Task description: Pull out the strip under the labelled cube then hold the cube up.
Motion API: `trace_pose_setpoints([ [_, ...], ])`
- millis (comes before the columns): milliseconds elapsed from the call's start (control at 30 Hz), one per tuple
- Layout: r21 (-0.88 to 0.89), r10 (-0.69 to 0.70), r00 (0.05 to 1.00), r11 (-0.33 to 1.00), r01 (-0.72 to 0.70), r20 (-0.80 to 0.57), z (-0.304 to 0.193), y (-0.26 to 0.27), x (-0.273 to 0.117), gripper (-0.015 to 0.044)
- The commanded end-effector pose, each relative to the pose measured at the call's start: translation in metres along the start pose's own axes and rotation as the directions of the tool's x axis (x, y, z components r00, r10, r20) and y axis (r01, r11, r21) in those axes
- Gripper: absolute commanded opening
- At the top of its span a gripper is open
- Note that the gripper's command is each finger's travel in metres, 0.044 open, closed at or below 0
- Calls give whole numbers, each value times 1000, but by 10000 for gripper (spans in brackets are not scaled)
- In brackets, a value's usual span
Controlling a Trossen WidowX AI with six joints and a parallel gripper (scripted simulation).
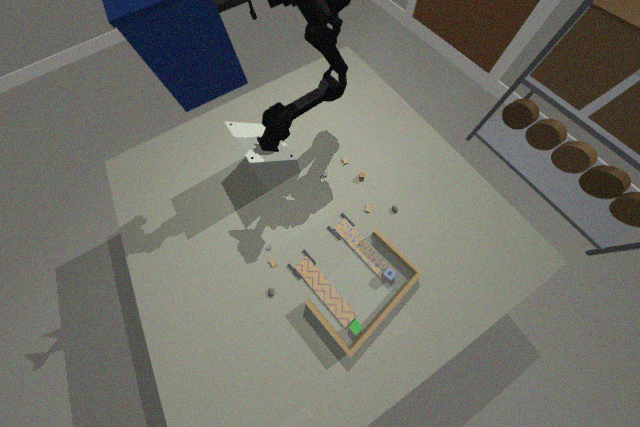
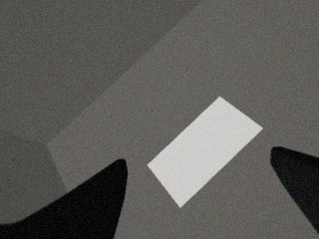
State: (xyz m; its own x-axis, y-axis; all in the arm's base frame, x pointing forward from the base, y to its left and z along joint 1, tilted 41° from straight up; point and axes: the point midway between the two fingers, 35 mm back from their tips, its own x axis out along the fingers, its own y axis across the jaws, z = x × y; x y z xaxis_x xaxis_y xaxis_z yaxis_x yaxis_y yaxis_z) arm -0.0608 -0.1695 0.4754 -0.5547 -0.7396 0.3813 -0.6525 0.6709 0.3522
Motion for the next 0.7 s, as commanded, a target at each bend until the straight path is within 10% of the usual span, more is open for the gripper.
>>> trace_pose_setpoints([
  [0, -251, -234, 967, 946, 203, -101, -7, -78, -1, 400],
  [333, -690, -673, 694, 631, 355, -258, -15, -220, -59, 400],
  [667, -931, -928, 204, 340, 130, -311, 2, -321, -177, 400],
])
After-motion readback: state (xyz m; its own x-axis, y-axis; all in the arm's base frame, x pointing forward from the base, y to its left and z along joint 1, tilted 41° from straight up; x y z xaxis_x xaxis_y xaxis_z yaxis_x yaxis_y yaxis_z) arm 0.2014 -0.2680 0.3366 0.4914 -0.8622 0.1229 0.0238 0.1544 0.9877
